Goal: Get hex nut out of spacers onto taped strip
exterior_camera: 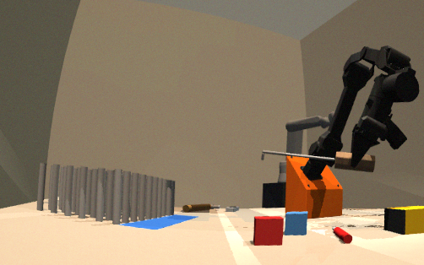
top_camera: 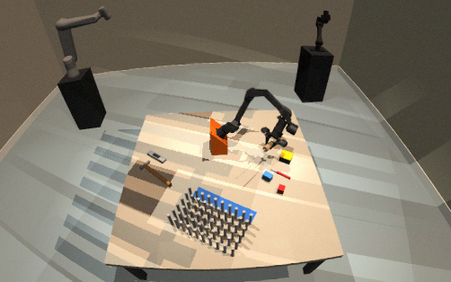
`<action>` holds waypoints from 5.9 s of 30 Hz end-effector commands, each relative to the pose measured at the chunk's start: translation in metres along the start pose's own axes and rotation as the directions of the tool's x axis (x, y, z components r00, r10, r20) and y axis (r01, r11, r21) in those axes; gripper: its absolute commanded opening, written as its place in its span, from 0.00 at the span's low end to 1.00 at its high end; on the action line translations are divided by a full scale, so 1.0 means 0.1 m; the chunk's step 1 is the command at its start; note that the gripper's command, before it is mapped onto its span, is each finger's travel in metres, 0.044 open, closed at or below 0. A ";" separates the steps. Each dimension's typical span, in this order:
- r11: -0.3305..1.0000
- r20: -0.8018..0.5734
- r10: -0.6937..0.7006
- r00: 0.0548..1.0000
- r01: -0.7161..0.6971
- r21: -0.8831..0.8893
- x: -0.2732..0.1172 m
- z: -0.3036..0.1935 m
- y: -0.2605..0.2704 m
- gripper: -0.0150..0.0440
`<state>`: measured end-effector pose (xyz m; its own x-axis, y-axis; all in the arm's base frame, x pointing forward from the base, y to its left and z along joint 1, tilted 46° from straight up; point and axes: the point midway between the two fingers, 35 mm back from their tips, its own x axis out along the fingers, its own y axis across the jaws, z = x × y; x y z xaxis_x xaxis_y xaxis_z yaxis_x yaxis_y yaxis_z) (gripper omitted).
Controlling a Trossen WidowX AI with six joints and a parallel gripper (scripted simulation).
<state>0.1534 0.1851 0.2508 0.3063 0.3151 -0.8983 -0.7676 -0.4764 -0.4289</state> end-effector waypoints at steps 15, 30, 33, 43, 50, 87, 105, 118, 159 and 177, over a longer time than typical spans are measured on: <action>0.998 0.028 0.052 0.998 -0.050 -0.046 0.35 -0.51 -0.12 0.25; 0.996 0.070 0.048 0.996 -0.043 -0.072 0.58 -1.03 -0.14 0.25; 0.996 0.080 0.043 0.996 -0.037 -0.079 0.62 -1.14 -0.13 0.25; 0.995 0.112 0.011 0.994 0.001 -0.102 0.72 -1.50 -0.06 0.25; 0.992 0.129 -0.026 0.991 0.041 -0.117 0.77 -1.76 0.02 0.25; 0.961 0.123 -0.196 0.973 0.215 -0.173 1.36 -2.44 0.33 0.25; 0.958 0.129 -0.217 0.968 0.237 -0.164 2.18 -1.87 0.23 0.25; 0.958 0.129 -0.218 0.967 0.237 -0.164 2.20 -1.91 0.22 0.25; 0.956 0.128 -0.219 0.967 0.239 -0.168 2.31 -2.12 0.13 0.25; 0.956 0.128 -0.219 0.967 0.239 -0.169 2.35 -2.22 0.10 0.25</action>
<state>0.3386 0.0737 0.0121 0.3841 0.5130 -0.7676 -0.5731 -0.5194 -0.6339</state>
